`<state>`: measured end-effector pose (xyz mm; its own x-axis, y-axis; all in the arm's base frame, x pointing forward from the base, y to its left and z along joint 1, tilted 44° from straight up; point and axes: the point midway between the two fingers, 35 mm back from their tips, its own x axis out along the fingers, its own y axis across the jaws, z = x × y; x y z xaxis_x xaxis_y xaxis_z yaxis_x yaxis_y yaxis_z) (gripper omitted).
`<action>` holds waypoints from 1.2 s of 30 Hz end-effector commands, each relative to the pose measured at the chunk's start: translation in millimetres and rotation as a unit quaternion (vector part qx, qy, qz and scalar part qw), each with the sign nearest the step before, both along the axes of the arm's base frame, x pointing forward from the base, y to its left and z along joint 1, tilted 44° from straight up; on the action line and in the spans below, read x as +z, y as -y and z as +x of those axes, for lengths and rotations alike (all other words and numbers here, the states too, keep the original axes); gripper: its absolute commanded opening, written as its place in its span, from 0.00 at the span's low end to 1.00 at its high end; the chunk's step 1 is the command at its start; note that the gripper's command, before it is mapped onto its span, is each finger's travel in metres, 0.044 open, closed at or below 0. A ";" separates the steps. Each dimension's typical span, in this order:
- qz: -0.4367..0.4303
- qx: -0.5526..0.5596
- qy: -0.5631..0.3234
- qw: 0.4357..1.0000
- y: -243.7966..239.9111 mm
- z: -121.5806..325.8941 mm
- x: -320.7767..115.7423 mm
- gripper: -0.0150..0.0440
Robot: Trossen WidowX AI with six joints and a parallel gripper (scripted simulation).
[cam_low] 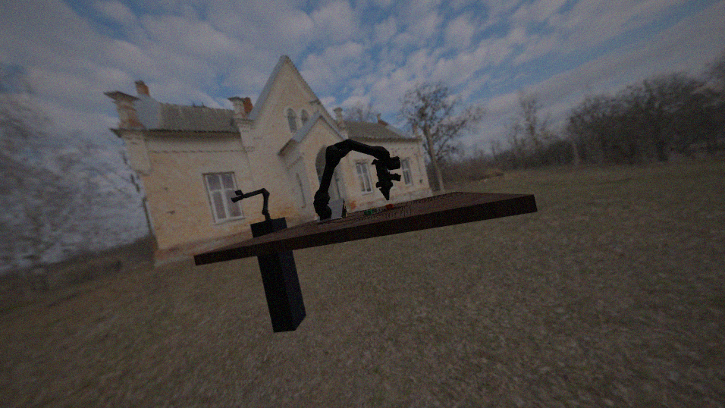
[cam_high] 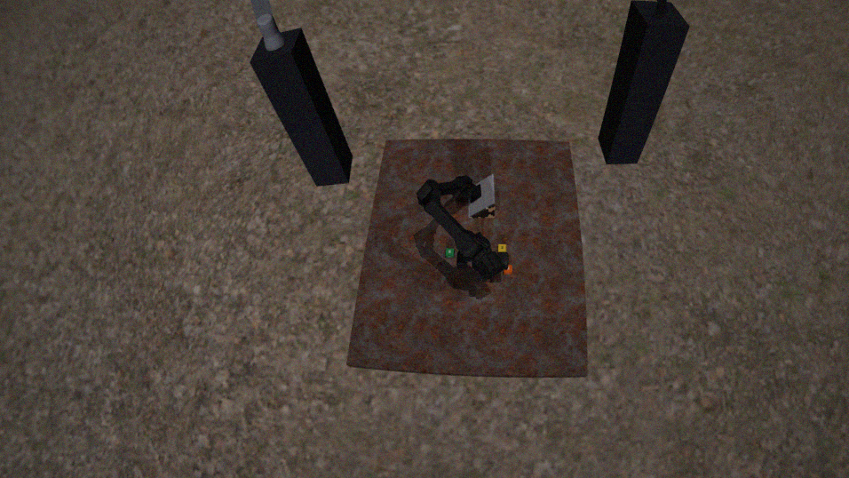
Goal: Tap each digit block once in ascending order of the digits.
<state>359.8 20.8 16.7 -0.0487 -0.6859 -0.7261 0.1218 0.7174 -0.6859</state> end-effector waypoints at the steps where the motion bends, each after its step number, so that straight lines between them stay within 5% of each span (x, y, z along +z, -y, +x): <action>1: -0.002 0.007 -0.001 1.000 1.6 -1.2 -3.4 0.29; 23: -0.002 0.007 0.000 1.000 19.8 -2.4 -22.1 0.29; 36: 0.000 0.008 -0.001 1.000 -24.9 3.0 22.7 0.29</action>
<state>356.2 23.9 20.4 -0.0575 -0.6950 -0.7167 0.0994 0.7104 -0.6968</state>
